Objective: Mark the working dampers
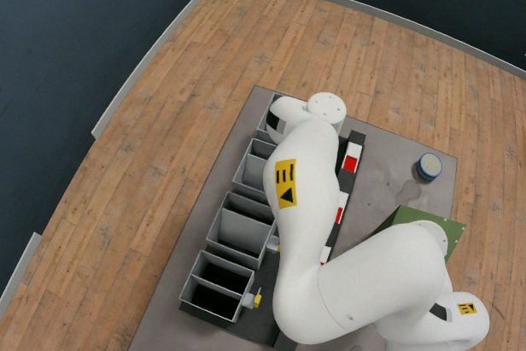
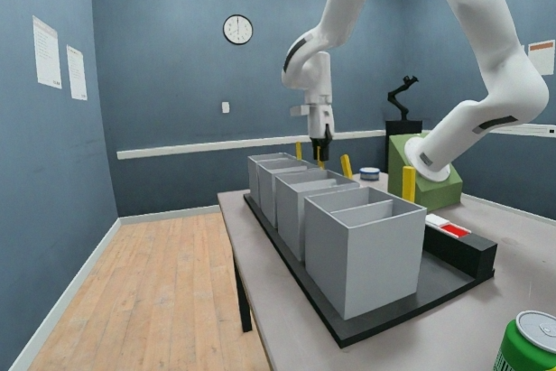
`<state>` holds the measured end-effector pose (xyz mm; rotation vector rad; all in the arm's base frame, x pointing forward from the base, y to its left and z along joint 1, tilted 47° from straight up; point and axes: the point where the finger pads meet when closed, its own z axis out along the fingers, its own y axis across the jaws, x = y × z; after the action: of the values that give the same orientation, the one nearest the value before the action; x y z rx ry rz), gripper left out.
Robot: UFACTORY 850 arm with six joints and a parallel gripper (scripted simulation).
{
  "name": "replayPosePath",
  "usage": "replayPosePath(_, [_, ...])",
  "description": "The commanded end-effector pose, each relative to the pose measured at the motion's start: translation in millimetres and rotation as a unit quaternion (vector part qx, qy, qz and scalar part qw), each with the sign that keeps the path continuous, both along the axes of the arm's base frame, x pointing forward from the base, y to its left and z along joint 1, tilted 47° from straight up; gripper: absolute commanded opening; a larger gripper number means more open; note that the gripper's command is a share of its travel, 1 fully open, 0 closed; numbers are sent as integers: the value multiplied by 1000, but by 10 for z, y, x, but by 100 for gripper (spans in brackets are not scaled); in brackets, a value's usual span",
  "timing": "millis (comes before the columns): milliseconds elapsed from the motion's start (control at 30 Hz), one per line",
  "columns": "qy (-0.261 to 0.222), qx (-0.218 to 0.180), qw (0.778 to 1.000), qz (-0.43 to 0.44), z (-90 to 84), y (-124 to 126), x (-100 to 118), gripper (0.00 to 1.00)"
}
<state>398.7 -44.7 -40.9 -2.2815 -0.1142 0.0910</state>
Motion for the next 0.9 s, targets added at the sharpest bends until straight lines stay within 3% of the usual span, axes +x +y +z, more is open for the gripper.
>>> replayPosePath(0, [-1,0,1000,0,98,-117,24,39])
replayPosePath(533, [-1,-1,1000,0,426,-493,75,39])
replayPosePath(867, [-1,-1,1000,0,470,-543,82,39])
